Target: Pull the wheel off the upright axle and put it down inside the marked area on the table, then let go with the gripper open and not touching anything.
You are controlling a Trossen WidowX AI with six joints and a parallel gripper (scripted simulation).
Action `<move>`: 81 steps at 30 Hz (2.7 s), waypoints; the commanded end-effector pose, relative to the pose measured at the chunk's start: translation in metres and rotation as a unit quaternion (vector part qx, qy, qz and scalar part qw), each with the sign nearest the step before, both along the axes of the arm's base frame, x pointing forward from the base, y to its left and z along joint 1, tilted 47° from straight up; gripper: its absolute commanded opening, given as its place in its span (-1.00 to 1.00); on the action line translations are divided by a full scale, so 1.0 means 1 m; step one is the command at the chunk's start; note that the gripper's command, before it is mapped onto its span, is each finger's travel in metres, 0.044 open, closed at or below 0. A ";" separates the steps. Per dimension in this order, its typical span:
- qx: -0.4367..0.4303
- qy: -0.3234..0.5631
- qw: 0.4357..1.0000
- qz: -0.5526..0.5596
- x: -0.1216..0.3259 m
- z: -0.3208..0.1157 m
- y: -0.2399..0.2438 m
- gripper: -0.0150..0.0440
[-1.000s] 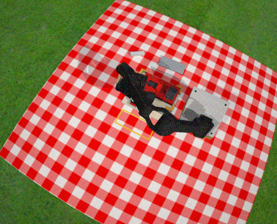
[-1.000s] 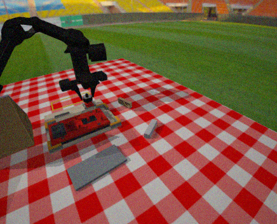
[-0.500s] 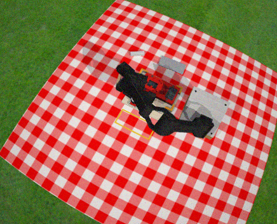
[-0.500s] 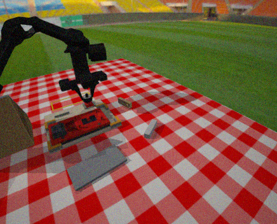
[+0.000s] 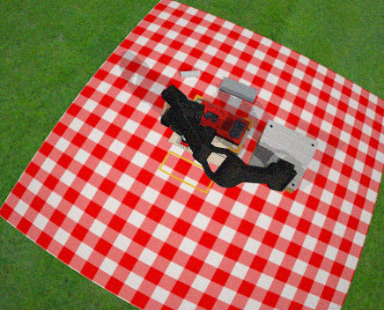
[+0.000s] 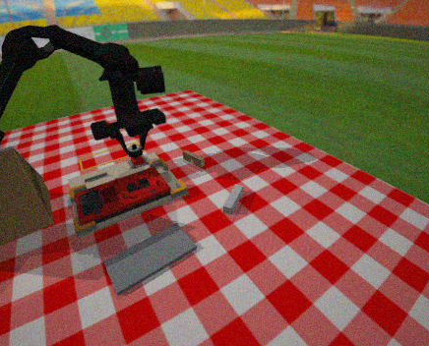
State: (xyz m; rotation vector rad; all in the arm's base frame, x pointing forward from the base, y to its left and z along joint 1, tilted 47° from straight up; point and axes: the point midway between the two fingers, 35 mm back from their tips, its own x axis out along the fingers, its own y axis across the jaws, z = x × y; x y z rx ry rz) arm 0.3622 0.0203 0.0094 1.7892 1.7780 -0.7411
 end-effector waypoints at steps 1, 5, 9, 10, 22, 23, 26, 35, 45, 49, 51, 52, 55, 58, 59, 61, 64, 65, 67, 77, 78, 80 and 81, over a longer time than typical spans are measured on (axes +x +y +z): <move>-0.001 -0.002 1.000 -0.001 0.001 0.003 -0.003 -0.49; -0.001 -0.002 1.000 -0.002 0.001 0.003 -0.004 -0.49; -0.001 -0.002 1.000 -0.002 0.001 0.004 -0.005 -0.49; -0.001 -0.002 1.000 -0.002 0.001 0.005 -0.006 -0.49; -0.001 -0.002 1.000 -0.003 0.001 0.007 -0.008 -0.49; -0.001 -0.002 1.000 -0.003 0.001 0.007 -0.009 -0.49; -0.001 -0.002 1.000 -0.003 0.001 0.008 -0.009 -0.49; -0.001 -0.002 1.000 -0.003 0.001 0.010 -0.012 -0.49; -0.001 -0.002 1.000 -0.004 0.001 0.012 -0.014 -0.49; -0.001 -0.002 1.000 -0.004 0.001 0.013 -0.015 -0.49; -0.001 -0.002 1.000 -0.004 0.001 0.014 -0.016 -0.49; -0.001 -0.002 1.000 -0.004 0.001 0.014 -0.016 -0.49; -0.001 -0.002 1.000 -0.004 0.001 0.015 -0.016 -0.49; -0.001 -0.002 1.000 -0.005 0.001 0.015 -0.017 -0.49; 0.000 -0.002 1.000 -0.005 0.001 0.016 -0.017 -0.49; 0.000 -0.002 1.000 -0.005 0.001 0.016 -0.018 -0.49; 0.000 -0.002 1.000 -0.005 0.001 0.017 -0.019 -0.49; 0.000 -0.002 1.000 -0.005 0.001 0.017 -0.019 -0.49; 0.000 -0.002 1.000 -0.005 0.001 0.017 -0.019 -0.49; 0.000 -0.002 1.000 -0.006 0.001 0.020 -0.022 -0.49; 0.000 -0.002 1.000 -0.006 0.001 0.020 -0.022 -0.49; 0.000 -0.002 1.000 -0.006 0.000 0.020 -0.022 -0.49; 0.000 -0.002 1.000 -0.006 0.000 0.021 -0.023 -0.49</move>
